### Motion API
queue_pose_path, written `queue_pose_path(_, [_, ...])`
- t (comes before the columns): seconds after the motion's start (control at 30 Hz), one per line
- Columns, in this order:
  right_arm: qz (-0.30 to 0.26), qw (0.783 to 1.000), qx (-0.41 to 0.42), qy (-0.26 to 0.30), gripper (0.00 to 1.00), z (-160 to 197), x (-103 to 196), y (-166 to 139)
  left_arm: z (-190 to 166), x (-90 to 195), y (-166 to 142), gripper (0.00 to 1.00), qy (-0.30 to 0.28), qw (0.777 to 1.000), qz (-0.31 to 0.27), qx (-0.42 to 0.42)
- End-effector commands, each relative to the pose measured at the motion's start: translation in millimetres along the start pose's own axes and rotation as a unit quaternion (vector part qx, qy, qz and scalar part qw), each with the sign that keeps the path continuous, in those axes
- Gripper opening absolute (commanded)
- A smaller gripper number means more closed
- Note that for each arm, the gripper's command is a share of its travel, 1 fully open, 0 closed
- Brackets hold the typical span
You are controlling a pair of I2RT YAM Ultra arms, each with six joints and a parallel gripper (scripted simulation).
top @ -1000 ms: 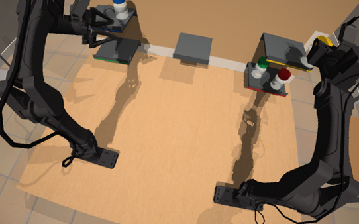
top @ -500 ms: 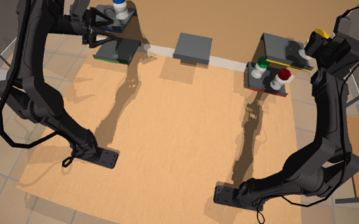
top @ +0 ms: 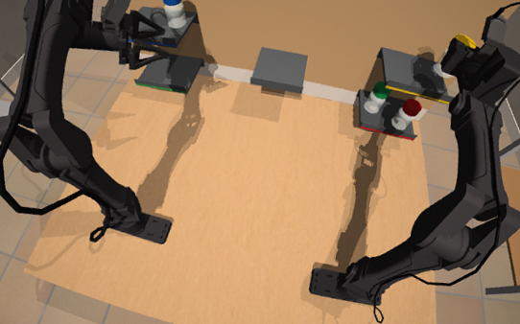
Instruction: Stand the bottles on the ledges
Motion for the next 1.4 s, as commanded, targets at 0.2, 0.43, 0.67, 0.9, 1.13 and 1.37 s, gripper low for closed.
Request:
queue_pose_path(0.2, [-0.051,0.999,0.012,-0.005,0.50,1,4,34,-3,3,8,0.87,-0.004,1.000,-0.012,-0.008])
queue_pose_path(0.43, [-0.041,0.999,0.006,0.000,0.50,4,-4,25,-3,3,8,0.87,-0.004,1.000,-0.012,-0.008])
queue_pose_path(0.67, [-0.046,0.999,0.007,-0.002,0.50,3,-1,29,-3,3,8,0.87,-0.004,1.000,-0.012,-0.008])
queue_pose_path(0.9, [-0.040,0.999,0.007,-0.004,0.50,1,-1,24,-3,3,8,0.87,-0.004,1.000,-0.012,-0.008])
queue_pose_path(1.13, [-0.070,0.997,0.009,-0.004,0.50,3,2,23,-3,3,8,0.87,-0.004,1.000,-0.012,-0.008])
queue_pose_path(1.37, [-0.070,0.997,0.008,-0.006,0.50,3,2,8,-3,3,8,0.87,-0.004,1.000,-0.012,-0.008])
Point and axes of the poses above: on each arm, the point where the finger pads meet when closed, its own x axis back along the fingers, its own z axis across the jaws, y = z × x, the point moved 7 cm from there along x, back along the fingers, and after that the axes turned 5 degrees about x, right-handed, at the moved point
